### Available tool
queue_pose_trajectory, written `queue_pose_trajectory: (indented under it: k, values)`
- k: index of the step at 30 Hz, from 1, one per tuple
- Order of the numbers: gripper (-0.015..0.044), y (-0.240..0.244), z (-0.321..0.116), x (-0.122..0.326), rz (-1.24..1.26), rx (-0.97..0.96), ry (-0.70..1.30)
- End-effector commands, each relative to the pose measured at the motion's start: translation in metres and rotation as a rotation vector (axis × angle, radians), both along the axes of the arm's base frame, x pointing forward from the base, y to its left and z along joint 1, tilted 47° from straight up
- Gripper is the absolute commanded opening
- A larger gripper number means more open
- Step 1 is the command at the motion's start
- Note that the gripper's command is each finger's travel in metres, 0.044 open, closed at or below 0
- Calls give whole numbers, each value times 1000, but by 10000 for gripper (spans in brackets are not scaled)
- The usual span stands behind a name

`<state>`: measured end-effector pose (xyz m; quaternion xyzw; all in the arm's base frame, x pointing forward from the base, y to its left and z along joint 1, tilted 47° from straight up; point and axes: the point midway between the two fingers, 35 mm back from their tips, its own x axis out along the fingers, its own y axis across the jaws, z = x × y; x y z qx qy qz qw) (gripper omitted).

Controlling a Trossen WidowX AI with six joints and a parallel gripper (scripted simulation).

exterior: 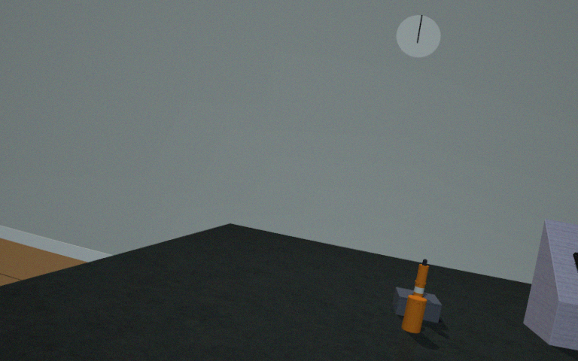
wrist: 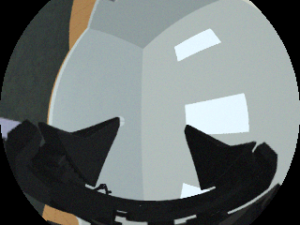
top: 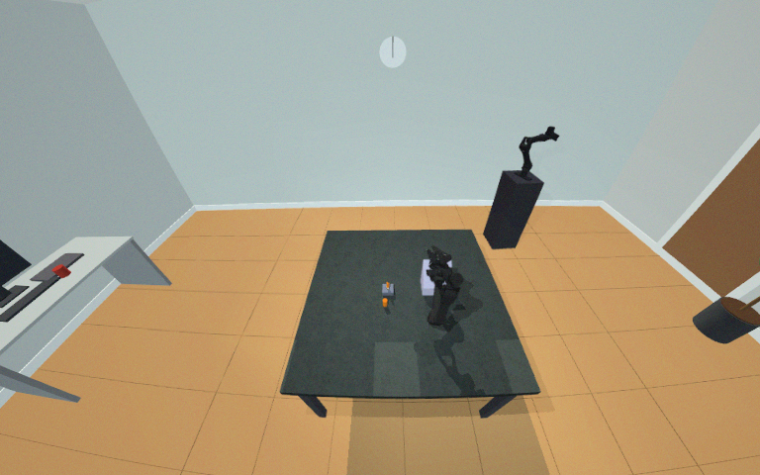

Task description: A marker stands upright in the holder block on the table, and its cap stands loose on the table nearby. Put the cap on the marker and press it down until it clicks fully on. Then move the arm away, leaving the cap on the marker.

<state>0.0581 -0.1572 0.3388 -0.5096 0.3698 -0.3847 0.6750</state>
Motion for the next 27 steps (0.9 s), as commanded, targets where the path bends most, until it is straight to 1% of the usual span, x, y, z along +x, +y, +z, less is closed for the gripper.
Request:
queue_pose_trajectory:
  k: [1, 4, 6, 12, 18, 23, 27]
  values:
    - [374, -1, 0, 0, 3, 5, -3]
    - [295, -8, -6, 6, 47, 78, -51]
    - [248, -17, -14, 15, 102, 178, -105]
    - [248, -32, -37, 47, 231, 455, -213]
    - [248, -34, -60, 86, 331, 732, -270]
    - [248, -20, -86, 141, 425, 1108, -291]
    - [248, 7, -111, 186, 440, 1427, -238]
